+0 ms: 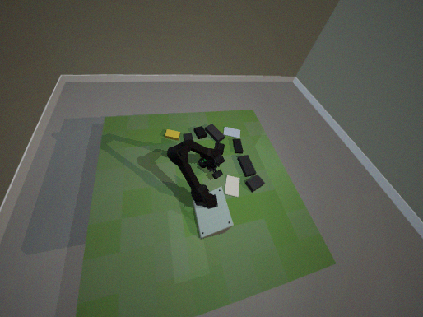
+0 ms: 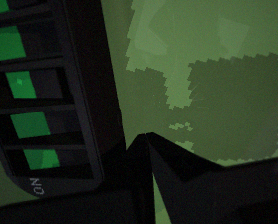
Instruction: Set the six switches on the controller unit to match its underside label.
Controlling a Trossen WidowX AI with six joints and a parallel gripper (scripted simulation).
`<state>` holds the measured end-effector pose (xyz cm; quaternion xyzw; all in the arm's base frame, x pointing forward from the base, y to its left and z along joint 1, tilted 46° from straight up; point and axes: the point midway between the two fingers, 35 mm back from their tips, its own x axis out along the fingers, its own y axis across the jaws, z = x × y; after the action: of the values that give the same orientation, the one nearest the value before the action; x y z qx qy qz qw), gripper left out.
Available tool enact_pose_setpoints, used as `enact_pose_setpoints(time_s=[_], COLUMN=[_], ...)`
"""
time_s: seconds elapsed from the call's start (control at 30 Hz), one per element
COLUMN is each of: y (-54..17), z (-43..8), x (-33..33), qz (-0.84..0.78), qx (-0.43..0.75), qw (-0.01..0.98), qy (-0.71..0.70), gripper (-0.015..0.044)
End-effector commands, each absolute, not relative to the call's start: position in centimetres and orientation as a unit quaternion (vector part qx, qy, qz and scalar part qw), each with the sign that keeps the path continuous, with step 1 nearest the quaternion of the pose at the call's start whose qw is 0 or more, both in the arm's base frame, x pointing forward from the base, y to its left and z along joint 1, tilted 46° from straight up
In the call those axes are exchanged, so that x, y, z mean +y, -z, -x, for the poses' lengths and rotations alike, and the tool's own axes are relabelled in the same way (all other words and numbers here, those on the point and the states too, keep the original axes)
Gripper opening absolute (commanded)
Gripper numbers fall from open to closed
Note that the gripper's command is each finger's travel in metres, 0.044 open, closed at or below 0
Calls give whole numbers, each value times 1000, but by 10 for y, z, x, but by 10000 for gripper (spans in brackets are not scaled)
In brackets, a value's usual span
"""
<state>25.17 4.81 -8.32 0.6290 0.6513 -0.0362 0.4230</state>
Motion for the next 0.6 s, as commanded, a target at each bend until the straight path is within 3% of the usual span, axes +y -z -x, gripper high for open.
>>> enact_pose_setpoints(time_s=[0.0,0.57], y=[88,99], z=[-250,-247], x=[53,66], qz=[-631,-632], qx=[652,652], qw=[419,417], qy=[37,36], gripper=[0,0])
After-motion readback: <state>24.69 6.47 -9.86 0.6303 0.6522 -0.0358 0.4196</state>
